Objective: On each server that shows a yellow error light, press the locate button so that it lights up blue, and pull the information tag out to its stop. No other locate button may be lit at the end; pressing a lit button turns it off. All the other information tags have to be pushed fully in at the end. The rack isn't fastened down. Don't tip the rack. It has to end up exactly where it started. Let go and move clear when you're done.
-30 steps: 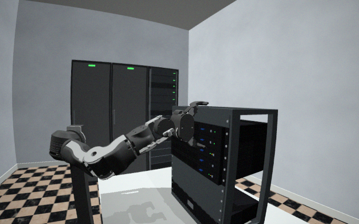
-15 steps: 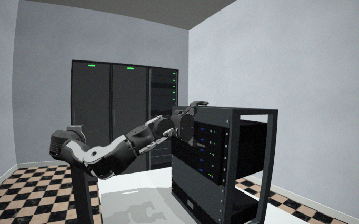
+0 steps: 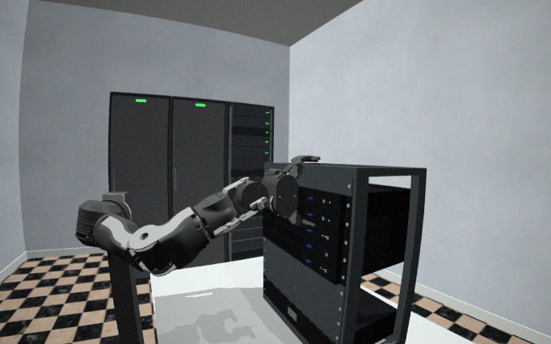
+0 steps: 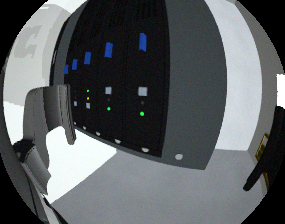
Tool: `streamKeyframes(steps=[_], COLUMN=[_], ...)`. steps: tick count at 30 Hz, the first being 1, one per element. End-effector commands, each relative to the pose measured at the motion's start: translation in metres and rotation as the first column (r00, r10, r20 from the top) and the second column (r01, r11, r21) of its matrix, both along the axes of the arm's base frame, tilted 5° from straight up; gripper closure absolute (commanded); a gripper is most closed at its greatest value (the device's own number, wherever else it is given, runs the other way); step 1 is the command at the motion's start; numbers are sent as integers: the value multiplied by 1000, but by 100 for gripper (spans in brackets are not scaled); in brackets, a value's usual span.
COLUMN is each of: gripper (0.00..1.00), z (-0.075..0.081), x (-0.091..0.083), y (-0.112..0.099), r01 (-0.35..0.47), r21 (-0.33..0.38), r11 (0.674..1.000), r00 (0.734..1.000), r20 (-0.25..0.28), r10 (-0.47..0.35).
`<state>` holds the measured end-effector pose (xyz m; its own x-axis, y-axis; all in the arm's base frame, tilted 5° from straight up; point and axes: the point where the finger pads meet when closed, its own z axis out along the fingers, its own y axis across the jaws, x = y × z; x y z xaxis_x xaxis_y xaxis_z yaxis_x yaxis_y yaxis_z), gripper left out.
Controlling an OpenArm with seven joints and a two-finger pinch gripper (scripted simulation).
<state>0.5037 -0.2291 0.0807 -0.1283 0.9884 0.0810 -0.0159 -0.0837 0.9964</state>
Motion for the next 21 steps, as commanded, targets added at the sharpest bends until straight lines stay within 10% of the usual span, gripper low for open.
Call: streamKeyframes(steps=[1, 4, 5, 21], gripper=[0, 0, 100, 100], z=[0, 0, 0, 0], x=[0, 0, 0, 0], y=[1, 1, 1, 1], r01=[-5, -5, -5, -5], r21=[-1, -1, -1, -1], r11=[1000, 1000, 1000, 1000], r00=[1000, 1000, 1000, 1000], r20=[-4, -4, -4, -4], r10=[5, 5, 5, 5])
